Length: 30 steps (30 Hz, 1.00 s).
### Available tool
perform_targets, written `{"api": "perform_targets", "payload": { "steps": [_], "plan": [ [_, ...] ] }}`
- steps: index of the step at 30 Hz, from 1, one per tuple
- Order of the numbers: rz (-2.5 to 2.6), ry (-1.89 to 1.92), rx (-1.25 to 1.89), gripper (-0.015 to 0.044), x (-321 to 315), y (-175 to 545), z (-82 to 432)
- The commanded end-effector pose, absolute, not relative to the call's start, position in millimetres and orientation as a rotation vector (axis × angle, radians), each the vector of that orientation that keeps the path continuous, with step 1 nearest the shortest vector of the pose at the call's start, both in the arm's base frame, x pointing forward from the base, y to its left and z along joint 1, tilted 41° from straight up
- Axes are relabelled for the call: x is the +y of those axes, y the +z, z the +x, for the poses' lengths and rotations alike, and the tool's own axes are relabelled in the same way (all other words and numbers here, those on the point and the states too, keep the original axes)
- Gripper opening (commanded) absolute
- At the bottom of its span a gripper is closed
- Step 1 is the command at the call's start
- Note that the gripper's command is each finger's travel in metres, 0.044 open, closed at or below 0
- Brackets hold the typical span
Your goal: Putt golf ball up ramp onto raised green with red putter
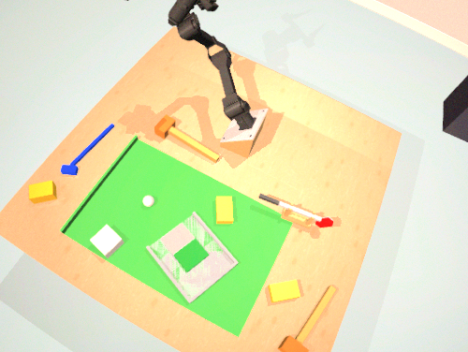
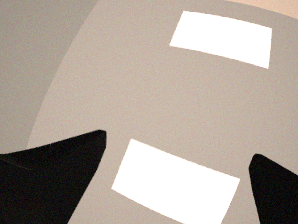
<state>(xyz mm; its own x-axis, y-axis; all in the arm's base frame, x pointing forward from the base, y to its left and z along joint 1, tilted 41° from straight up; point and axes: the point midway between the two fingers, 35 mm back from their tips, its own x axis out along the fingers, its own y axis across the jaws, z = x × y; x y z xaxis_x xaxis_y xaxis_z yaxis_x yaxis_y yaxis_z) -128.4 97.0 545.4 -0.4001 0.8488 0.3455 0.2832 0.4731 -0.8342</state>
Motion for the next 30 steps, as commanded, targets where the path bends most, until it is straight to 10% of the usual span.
{"api": "perform_targets", "payload": {
  "steps": [1,30],
  "plan": [
    [-0.941,0.892,-1.916,0.0426,97.4,545.9,-127.2],
    [-0.603,0.97,-0.787,0.044,233.1,490.6,222.2]
  ]
}}
